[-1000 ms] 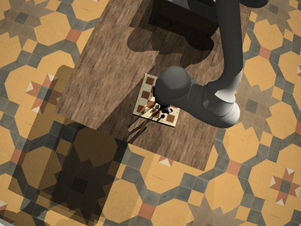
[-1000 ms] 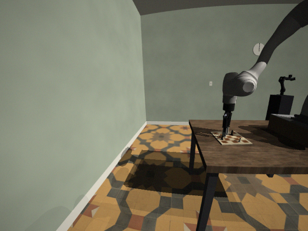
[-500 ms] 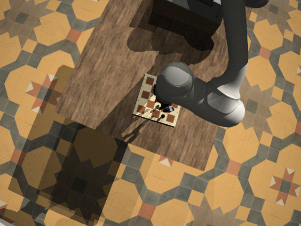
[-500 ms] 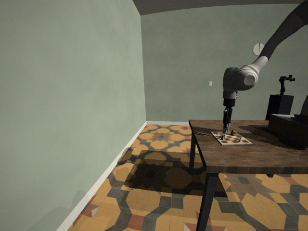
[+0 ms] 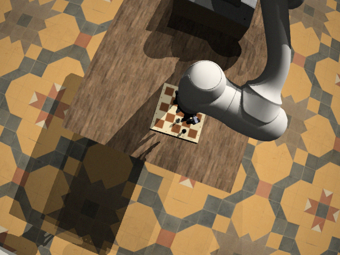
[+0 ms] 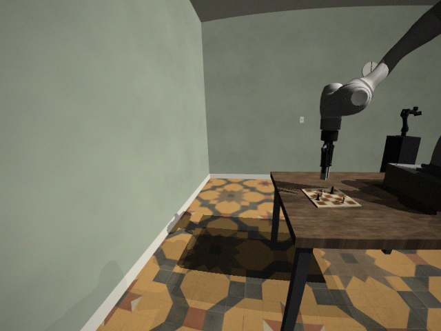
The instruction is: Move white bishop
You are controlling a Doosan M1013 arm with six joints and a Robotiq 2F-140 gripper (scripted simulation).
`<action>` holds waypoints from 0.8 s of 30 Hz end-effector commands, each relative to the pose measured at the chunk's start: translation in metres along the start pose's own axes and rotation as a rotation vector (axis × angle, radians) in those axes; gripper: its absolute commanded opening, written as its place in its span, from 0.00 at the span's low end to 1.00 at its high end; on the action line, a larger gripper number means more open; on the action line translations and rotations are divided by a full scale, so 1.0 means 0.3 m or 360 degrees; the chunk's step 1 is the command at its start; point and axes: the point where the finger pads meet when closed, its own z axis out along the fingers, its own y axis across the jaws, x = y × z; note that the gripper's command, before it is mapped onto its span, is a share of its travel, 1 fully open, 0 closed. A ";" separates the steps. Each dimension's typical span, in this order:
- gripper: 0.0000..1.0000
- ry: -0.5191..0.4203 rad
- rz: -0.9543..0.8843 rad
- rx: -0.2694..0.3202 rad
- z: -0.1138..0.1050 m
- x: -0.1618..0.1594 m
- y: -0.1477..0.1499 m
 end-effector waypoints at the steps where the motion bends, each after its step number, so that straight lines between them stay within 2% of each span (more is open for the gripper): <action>1: 0.22 0.0000 0.0000 0.0000 -0.006 0.000 0.000; 2: 0.22 0.0000 0.0000 0.0000 -0.006 0.000 0.000; 3: 1.00 0.0000 0.0000 0.0000 -0.006 0.000 0.000; 24: 1.00 0.0000 0.0000 0.0000 -0.006 0.000 0.000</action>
